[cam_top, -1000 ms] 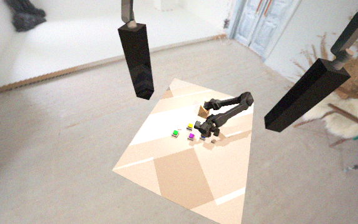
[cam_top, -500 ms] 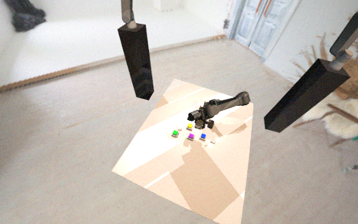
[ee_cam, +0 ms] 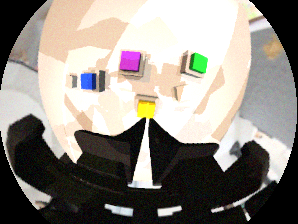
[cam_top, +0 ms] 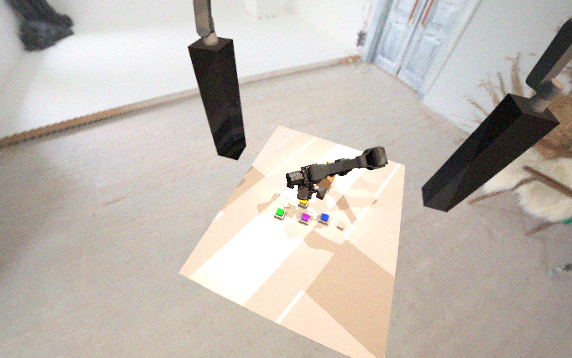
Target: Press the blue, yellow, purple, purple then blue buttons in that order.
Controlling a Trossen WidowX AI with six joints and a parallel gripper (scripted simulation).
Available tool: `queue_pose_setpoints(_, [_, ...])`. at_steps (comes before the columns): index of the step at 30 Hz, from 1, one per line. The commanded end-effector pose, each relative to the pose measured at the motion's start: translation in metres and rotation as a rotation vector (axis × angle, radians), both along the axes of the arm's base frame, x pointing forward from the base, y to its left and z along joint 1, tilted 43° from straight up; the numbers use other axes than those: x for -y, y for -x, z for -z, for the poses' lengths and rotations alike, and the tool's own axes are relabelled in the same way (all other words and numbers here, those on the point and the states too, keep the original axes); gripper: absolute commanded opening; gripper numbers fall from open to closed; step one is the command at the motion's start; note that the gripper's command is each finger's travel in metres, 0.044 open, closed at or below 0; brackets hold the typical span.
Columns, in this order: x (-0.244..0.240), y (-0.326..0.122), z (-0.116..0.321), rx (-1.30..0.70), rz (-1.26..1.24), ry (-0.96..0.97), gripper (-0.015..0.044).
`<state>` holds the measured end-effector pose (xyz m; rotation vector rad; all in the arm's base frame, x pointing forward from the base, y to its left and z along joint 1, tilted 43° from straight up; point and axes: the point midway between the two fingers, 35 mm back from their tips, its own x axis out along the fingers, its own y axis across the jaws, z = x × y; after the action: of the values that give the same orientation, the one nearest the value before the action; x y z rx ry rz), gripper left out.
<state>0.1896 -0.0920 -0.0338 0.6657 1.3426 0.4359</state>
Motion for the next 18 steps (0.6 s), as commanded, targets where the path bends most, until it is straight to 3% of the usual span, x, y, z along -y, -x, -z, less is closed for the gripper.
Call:
queue_pose_setpoints(1, [-0.013, 0.001, 0.011, -0.007, 0.002, -0.014, 0.0020])
queue_pose_setpoints(18, [-0.028, -0.004, 0.028, -0.007, 0.002, -0.014, 0.0020])
